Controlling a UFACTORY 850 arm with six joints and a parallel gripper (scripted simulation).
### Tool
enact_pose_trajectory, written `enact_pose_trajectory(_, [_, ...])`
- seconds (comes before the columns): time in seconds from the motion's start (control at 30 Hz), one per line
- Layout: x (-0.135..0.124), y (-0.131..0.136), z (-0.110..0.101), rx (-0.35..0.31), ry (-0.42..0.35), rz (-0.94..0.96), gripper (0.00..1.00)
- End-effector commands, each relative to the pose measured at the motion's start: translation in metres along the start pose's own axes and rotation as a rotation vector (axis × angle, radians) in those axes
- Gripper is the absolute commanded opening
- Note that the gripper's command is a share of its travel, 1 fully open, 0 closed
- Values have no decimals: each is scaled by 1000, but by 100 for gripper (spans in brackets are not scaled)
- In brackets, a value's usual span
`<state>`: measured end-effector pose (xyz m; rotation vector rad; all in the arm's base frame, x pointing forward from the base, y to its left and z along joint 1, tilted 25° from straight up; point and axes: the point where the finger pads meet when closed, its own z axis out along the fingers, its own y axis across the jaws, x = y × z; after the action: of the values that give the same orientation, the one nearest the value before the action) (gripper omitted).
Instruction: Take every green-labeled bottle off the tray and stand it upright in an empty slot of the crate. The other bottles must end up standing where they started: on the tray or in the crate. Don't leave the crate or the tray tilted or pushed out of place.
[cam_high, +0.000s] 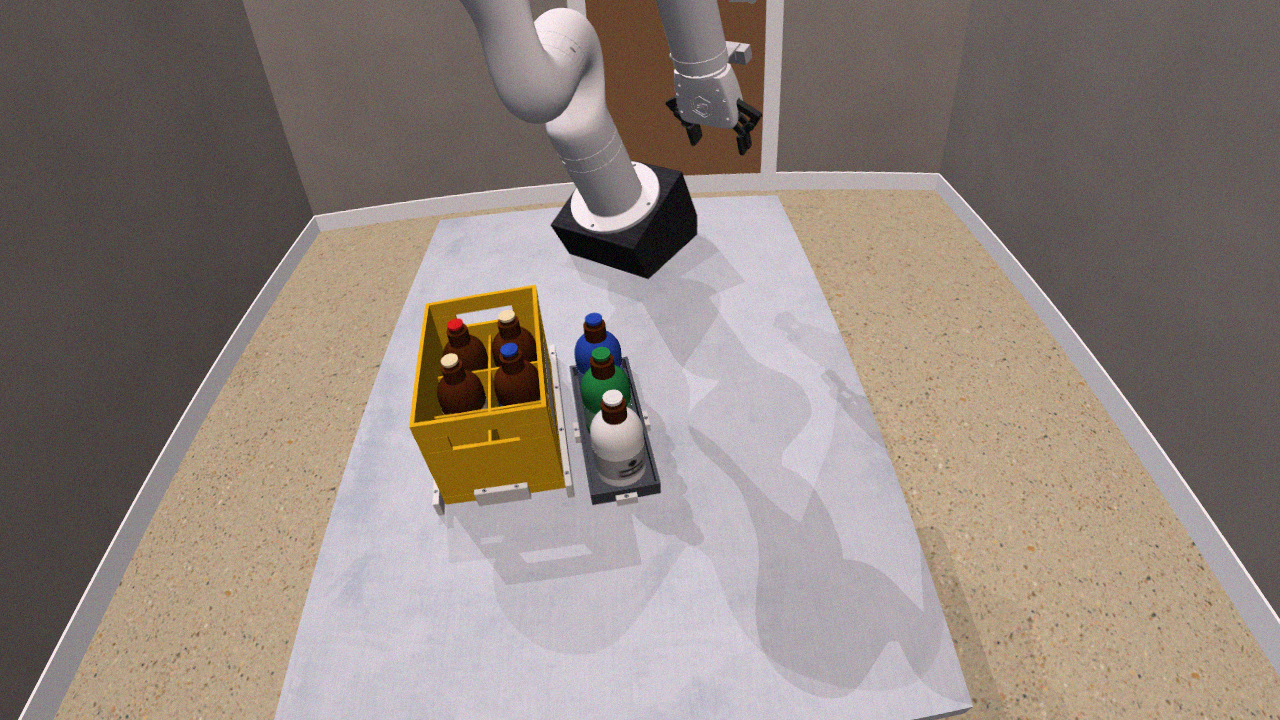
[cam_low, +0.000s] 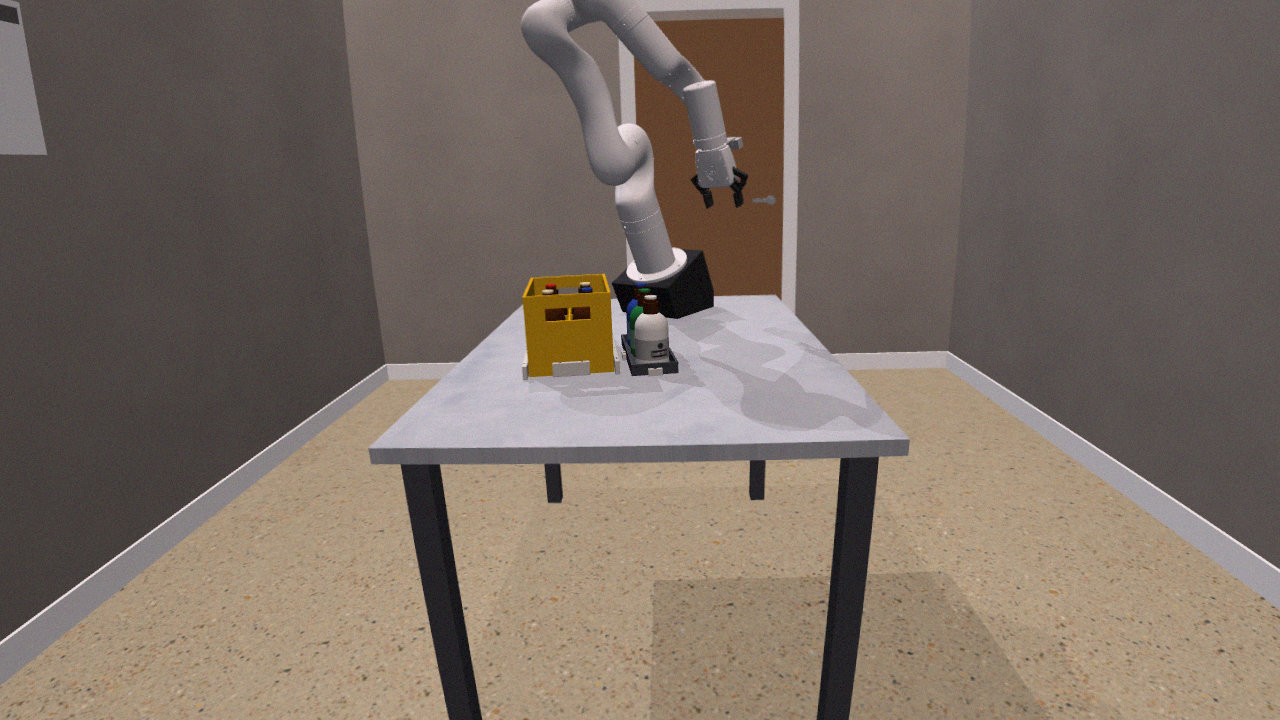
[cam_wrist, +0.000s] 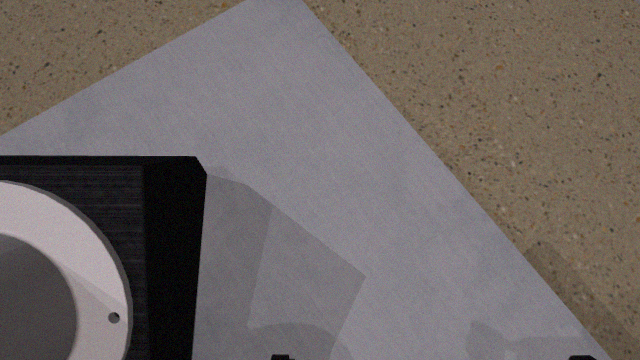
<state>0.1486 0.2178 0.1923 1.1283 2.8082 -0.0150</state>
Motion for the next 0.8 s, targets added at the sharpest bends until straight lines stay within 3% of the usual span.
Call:
enact_pose_trajectory(0.0, [0,1,0,-1,0,0,100])
enact_pose_trajectory(0.6, [0,1,0,-2,0,0,100])
enact_pose_trajectory(0.77, [-21,15,-3,-14,2,3,100])
